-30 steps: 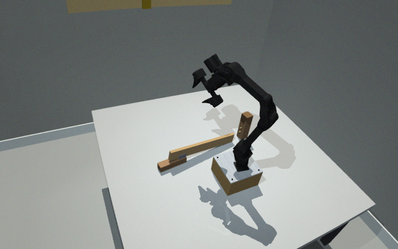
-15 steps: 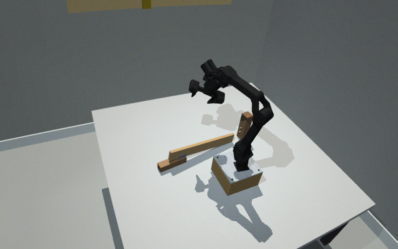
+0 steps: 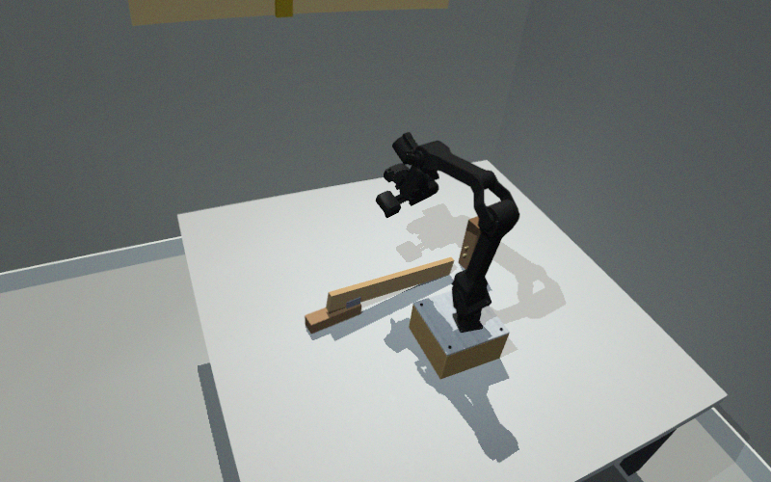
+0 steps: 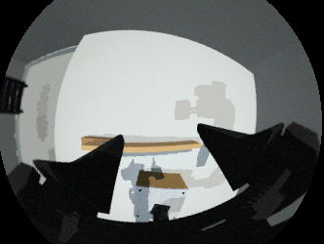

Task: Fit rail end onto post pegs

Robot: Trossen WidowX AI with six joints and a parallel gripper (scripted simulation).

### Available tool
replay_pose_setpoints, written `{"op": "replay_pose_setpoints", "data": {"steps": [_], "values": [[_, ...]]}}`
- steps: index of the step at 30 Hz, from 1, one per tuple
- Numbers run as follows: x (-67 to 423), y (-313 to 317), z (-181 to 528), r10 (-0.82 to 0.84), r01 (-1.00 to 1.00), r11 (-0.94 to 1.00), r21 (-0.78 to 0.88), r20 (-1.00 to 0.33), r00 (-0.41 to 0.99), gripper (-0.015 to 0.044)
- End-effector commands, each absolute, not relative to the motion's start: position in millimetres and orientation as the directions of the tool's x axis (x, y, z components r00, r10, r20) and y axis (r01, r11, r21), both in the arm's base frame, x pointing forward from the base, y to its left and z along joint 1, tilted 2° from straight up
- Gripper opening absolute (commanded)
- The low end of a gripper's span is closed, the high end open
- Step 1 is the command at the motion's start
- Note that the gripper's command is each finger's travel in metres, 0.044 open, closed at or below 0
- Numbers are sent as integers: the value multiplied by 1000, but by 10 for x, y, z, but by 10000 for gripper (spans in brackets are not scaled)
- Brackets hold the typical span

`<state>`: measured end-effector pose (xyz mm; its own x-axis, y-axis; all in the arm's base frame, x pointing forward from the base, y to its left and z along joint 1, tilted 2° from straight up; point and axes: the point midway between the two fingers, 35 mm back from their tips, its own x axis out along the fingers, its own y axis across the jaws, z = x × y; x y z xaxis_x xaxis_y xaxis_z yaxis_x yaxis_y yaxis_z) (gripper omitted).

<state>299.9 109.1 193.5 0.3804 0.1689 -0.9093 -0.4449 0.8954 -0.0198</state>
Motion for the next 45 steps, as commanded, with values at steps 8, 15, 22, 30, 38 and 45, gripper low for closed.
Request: {"op": "replay_pose_setpoints", "data": {"steps": [8,15,22,30,38,45], "values": [[2958,503,895,58,-938,308,-157,-981,183,440],[2825,262,513,37,-994,-51,-101,-994,99,440],[2703,159,261,31,-951,-305,-44,-999,37,440],[2706,173,260,31,-951,-307,-44,-999,36,440],[2710,158,185,31,-951,-307,-44,-999,36,440],[2722,162,70,31,-951,-308,-43,-999,35,440]]}}
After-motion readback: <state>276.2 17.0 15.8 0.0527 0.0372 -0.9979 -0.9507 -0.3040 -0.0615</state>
